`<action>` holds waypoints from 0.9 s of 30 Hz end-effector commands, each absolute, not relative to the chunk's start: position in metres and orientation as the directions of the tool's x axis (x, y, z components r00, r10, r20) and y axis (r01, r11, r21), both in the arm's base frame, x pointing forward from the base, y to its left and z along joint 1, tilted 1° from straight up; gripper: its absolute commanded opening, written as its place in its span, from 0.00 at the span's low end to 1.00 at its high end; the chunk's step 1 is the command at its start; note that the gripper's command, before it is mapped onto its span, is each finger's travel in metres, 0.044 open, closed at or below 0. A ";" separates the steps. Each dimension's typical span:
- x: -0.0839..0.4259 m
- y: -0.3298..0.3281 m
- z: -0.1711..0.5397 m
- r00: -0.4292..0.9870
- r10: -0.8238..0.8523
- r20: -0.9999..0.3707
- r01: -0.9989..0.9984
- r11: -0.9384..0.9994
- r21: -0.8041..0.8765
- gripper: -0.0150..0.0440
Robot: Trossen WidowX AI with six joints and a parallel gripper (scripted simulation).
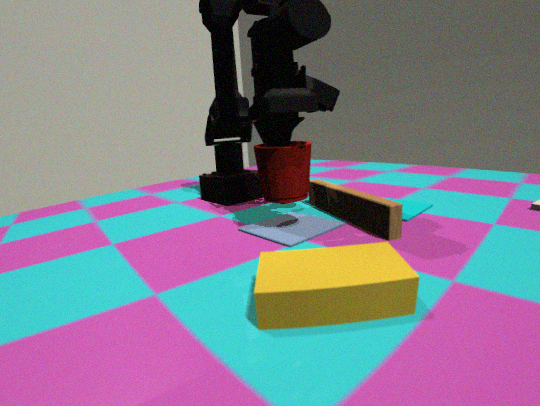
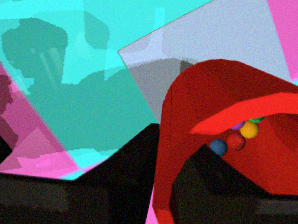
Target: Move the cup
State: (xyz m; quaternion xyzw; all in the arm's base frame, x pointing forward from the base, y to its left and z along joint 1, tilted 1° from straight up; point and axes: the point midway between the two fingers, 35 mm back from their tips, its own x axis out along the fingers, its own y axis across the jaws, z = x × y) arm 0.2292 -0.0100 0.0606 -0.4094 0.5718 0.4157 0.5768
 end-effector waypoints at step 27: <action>0.227 -0.013 0.086 0.005 0.011 -1.000 -0.948 0.318 -0.001 0.25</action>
